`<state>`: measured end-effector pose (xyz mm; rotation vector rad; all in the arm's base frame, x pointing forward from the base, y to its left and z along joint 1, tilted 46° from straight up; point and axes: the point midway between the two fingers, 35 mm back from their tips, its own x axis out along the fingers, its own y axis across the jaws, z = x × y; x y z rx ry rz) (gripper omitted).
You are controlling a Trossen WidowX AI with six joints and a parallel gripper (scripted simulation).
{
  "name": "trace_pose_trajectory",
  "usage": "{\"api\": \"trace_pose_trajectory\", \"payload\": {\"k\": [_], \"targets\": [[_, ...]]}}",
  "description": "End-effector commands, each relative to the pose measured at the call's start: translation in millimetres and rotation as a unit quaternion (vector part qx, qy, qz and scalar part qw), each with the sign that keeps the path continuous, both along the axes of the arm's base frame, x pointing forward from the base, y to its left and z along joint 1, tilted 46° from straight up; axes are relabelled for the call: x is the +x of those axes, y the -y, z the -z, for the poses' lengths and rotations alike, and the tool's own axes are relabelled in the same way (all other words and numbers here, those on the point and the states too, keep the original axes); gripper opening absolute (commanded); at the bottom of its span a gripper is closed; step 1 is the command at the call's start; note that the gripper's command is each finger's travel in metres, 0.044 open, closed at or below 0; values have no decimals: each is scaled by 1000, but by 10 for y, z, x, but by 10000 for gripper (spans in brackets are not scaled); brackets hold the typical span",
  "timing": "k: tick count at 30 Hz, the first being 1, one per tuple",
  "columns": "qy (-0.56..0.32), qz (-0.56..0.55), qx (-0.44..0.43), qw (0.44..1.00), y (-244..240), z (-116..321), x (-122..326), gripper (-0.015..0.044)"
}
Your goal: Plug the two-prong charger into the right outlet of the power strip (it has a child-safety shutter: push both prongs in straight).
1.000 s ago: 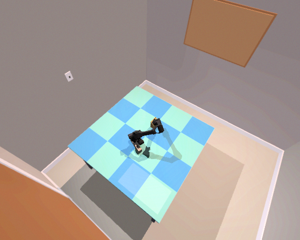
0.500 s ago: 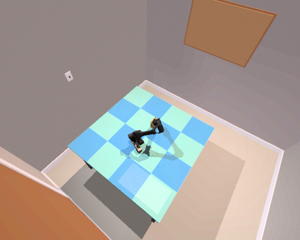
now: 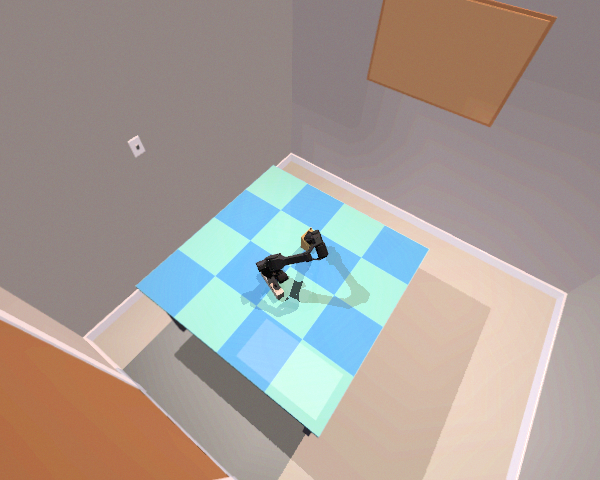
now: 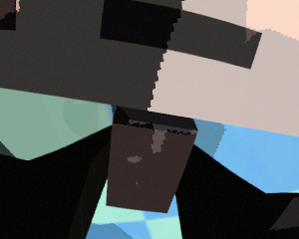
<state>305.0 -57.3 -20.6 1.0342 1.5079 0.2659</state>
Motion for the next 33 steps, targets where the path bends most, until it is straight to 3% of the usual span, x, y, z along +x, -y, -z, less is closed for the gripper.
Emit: {"api": "trace_pose_trajectory", "payload": {"k": [1,33], "targets": [[1,2,1,1000,-6,-8,-15,0],[0,2,1,1000,-42,-24,-86,0]]}}
